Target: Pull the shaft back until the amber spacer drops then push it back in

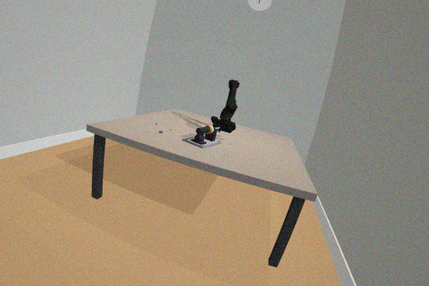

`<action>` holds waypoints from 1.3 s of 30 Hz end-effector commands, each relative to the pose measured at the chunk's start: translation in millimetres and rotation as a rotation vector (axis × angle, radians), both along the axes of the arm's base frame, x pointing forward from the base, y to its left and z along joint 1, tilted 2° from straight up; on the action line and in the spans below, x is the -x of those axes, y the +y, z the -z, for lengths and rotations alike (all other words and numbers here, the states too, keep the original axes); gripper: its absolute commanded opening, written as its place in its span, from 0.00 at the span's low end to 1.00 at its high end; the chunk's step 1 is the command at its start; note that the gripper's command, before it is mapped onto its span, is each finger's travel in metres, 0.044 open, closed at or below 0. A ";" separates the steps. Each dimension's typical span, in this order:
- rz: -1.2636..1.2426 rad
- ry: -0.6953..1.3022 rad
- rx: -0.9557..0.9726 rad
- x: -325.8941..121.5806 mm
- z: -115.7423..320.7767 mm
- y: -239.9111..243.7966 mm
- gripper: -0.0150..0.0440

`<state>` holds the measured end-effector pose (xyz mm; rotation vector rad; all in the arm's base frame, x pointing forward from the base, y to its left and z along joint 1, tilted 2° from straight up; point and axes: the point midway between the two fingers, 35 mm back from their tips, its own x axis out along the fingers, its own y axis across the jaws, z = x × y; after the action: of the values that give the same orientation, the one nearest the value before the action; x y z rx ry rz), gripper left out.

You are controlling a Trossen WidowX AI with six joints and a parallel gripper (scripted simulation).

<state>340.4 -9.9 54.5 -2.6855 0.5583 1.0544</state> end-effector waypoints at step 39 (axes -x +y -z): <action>0.006 -0.001 -0.001 3.7 0.1 1.1 0.25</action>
<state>337.4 -8.6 54.5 -2.6855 0.5589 1.0543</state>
